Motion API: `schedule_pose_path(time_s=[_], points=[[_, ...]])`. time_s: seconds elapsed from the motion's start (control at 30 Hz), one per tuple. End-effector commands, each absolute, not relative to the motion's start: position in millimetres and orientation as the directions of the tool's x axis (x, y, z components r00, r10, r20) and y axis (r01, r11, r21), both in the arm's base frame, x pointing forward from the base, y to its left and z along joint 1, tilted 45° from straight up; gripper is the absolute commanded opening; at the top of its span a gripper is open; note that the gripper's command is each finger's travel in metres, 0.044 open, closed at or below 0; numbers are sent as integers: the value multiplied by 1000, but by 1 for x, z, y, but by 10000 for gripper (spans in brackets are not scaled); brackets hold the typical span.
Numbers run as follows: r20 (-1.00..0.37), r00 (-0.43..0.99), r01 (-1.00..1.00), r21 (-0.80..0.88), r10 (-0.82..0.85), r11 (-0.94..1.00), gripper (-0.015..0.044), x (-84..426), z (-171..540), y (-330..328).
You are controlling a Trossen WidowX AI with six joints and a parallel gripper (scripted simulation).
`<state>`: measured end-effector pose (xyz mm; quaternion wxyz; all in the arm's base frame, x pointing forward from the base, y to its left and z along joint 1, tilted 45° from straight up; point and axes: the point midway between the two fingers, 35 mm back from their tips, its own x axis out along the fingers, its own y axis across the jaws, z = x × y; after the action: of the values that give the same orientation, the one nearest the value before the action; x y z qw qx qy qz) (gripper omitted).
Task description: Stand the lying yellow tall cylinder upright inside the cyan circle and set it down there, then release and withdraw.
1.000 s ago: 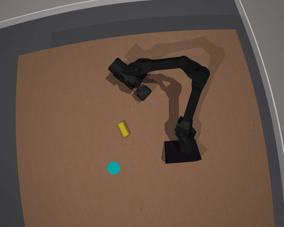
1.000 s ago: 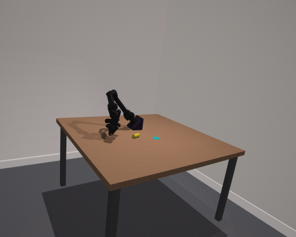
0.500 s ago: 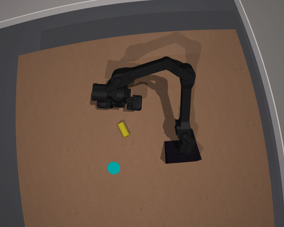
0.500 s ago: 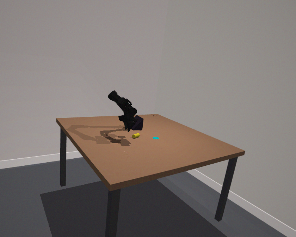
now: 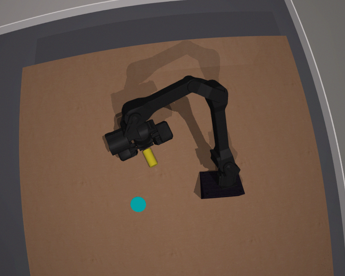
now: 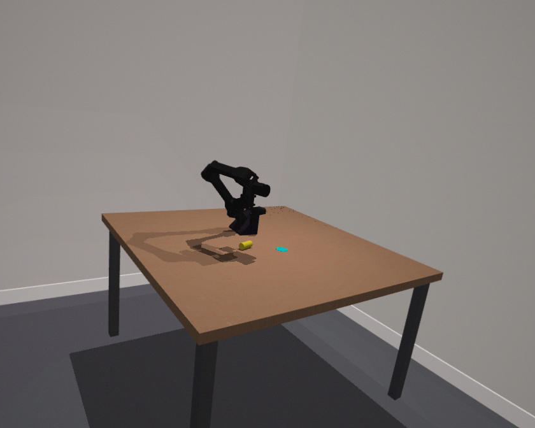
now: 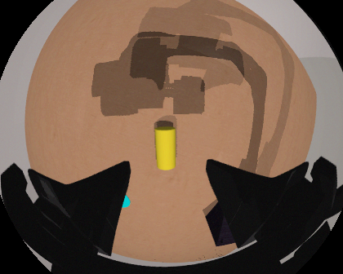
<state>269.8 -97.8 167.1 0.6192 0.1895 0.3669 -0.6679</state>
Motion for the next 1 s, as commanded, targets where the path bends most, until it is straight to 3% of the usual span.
schedule_pose_path(time_s=[0.0, 0.3, 0.47, 0.73, 0.97], points=[[-712, -161, 962, -267, -683, 50, 309, 271, 163, -99], [-709, -161, 963, -266, -687, 49, 309, 255, 95, -165], [-707, -162, 963, -267, -688, 48, 309, 253, 91, -170], [-707, -162, 963, -267, -688, 48, 105, 253, 91, -170], [-717, -138, 968, -245, -684, 61, 105, 258, 91, -164]])
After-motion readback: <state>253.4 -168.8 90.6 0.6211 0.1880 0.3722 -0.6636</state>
